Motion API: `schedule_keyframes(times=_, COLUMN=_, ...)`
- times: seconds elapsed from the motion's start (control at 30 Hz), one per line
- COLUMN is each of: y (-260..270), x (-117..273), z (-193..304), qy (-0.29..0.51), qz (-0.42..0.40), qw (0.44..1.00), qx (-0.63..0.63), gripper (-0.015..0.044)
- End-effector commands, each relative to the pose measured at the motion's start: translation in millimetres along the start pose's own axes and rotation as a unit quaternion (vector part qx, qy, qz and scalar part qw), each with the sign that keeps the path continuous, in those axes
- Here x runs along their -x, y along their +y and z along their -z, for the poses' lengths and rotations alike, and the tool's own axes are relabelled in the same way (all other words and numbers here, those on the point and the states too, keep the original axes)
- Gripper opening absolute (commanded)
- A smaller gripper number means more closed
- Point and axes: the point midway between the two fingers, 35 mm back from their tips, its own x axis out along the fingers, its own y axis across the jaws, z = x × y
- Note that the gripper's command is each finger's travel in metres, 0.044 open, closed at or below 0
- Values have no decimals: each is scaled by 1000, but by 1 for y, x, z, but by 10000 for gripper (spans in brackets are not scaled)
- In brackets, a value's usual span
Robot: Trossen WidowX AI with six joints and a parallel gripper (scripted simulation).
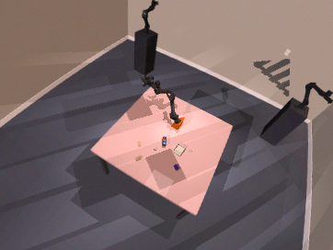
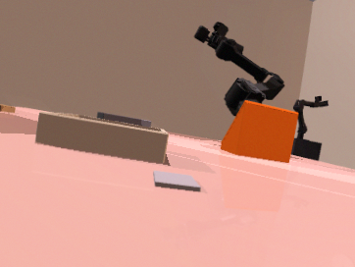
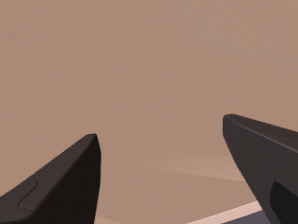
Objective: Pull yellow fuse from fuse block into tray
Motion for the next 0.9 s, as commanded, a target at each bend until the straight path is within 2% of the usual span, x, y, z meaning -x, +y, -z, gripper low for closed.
schedule_keyframes(times=0.0, y=2, x=0, z=0, qy=-1, qz=-3, qw=1000, qx=0, gripper=242)
schedule_keyframes(times=0.23, y=92, x=6, z=6, qy=-3, qz=-117, qw=993, qx=9, gripper=68)
schedule_keyframes(times=0.43, y=184, x=31, z=27, qy=31, qz=-248, qw=967, qx=53, gripper=68)
schedule_keyframes(times=0.63, y=272, x=79, z=51, qy=61, qz=-383, qw=916, qx=106, gripper=68)
schedule_keyframes(times=0.87, y=335, x=138, z=77, qy=86, qz=-494, qw=854, qx=138, gripper=68)
